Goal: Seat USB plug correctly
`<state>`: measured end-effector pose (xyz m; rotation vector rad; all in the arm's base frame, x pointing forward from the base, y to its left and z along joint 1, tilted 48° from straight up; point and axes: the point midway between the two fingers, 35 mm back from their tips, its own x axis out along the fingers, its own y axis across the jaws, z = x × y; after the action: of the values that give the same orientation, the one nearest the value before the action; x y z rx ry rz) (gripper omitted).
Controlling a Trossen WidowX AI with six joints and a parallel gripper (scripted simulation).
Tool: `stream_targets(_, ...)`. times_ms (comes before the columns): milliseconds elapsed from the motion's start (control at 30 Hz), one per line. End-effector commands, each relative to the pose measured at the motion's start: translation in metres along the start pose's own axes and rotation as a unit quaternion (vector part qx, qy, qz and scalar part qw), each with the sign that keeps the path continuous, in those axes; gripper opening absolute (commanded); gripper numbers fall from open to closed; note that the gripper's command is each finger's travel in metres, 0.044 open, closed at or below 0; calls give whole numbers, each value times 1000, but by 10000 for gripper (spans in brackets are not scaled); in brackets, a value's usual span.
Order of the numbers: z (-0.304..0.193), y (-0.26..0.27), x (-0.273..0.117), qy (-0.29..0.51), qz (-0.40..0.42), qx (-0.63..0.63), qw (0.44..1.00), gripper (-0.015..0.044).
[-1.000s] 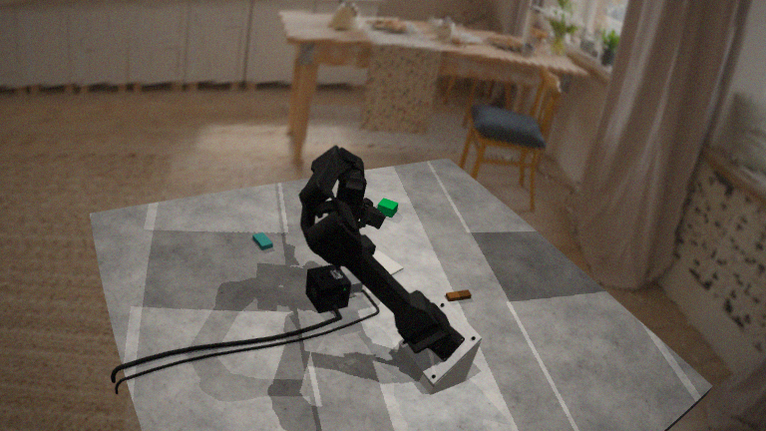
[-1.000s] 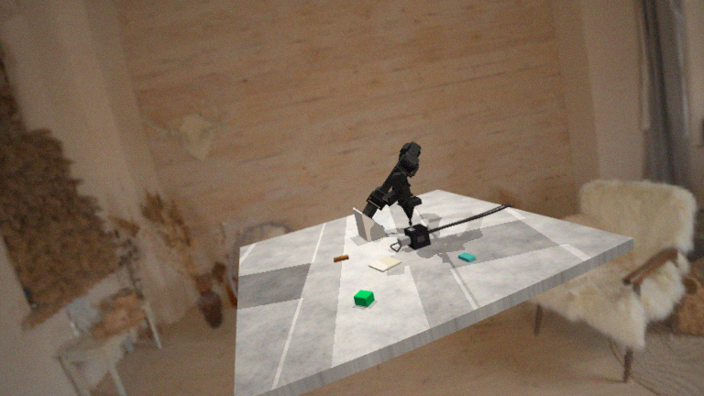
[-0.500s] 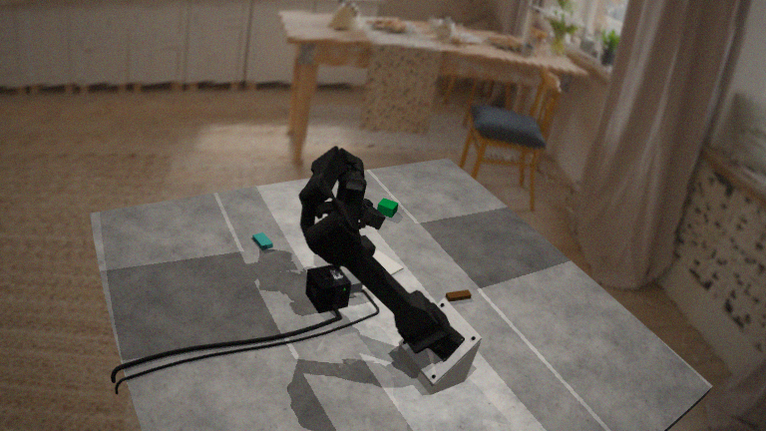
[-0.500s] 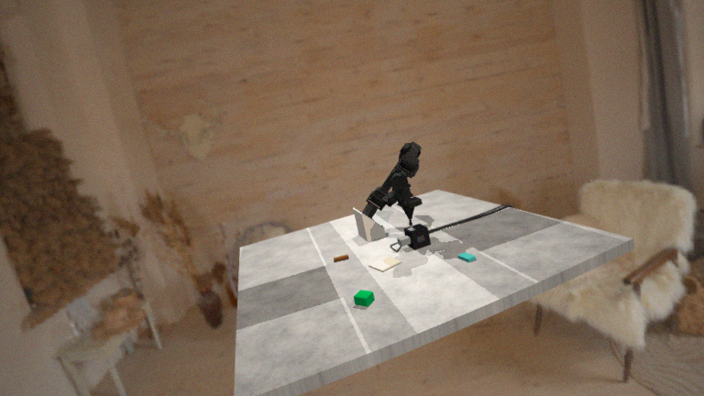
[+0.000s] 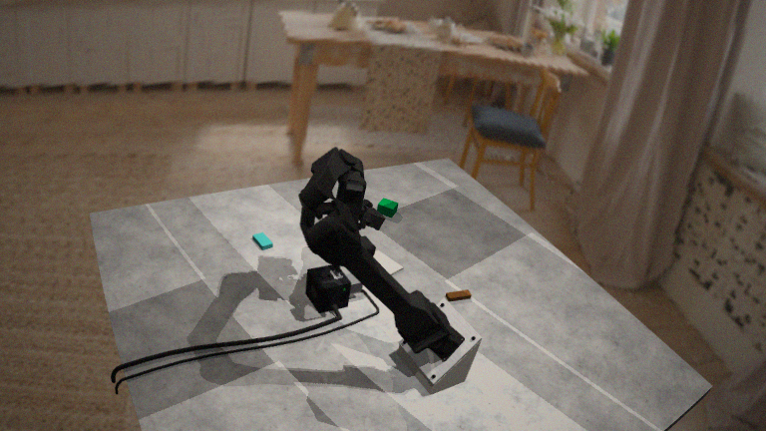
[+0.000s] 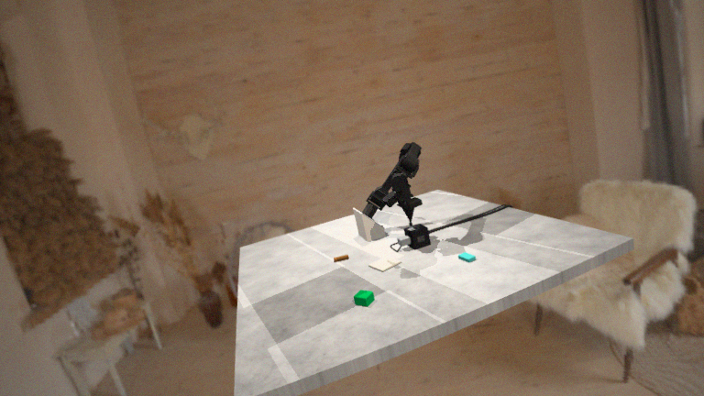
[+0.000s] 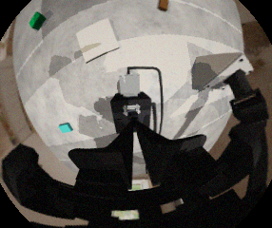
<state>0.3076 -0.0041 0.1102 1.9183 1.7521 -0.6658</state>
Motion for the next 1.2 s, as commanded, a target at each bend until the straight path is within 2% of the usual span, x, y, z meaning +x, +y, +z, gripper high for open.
stream_targets(0, -1, 0, 0, 2, 2, 1, 1000, 0)
stream_targets(1167, 0, 0, 5, 2, 2, 1, 1000, 0)
